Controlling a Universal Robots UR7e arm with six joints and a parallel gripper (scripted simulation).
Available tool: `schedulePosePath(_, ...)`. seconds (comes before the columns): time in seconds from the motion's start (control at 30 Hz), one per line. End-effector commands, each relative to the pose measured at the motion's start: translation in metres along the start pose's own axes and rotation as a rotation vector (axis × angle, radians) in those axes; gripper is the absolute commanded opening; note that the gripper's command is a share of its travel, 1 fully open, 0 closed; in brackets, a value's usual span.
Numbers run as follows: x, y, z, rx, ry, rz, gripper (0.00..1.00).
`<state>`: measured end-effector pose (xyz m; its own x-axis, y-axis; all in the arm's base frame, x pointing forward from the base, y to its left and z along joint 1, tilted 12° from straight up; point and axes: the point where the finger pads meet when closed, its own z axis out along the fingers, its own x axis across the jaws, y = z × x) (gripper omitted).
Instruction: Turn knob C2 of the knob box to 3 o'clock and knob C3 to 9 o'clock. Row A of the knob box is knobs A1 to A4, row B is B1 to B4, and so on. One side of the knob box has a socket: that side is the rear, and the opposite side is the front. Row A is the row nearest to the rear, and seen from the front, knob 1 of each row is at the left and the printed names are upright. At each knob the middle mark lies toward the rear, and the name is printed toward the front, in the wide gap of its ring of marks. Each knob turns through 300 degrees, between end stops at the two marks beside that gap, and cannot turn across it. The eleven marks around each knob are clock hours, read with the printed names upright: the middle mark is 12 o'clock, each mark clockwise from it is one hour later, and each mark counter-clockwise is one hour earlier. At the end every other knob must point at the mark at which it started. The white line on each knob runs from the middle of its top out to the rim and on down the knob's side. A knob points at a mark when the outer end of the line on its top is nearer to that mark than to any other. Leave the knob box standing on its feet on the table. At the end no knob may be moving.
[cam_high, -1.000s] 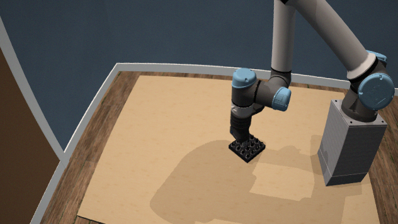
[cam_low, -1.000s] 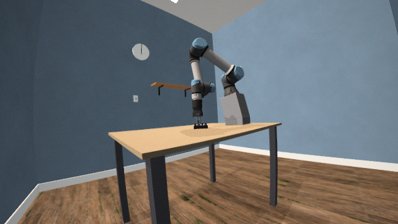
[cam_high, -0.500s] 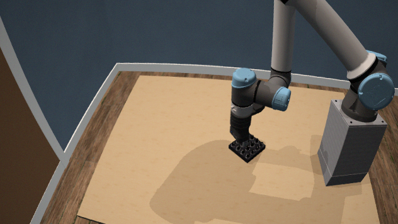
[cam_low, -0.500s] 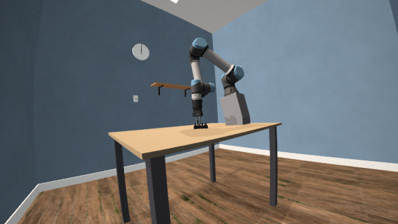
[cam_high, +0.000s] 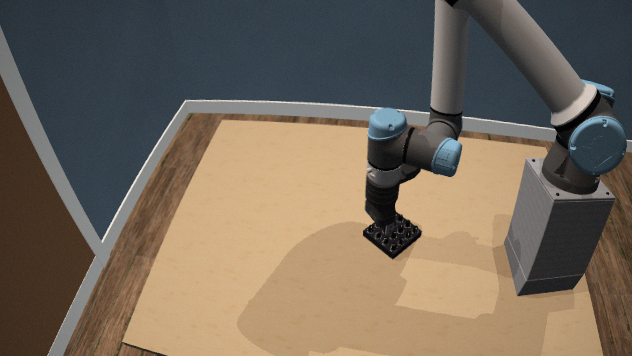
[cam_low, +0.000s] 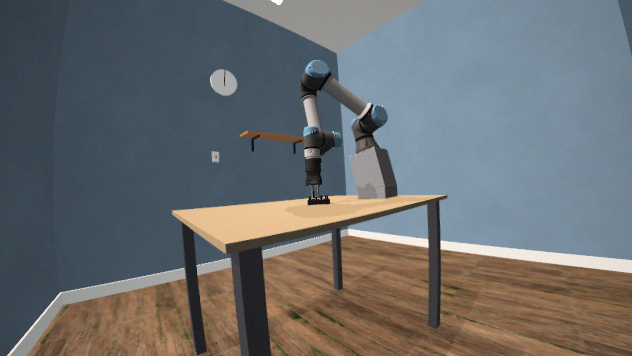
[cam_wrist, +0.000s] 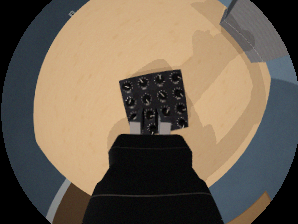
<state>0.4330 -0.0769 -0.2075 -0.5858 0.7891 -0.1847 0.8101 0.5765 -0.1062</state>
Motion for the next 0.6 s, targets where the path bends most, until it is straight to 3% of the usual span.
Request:
schedulePosePath(0.0, 0.000, 0.000, 0.000, -0.001, -0.001, 0.000, 0.46)
schedulePosePath(0.3, 0.000, 0.000, -0.003, -0.001, -0.001, 0.000, 0.46)
schedulePosePath(0.57, 0.000, 0.000, -0.022, -0.001, -0.001, 0.000, 0.46)
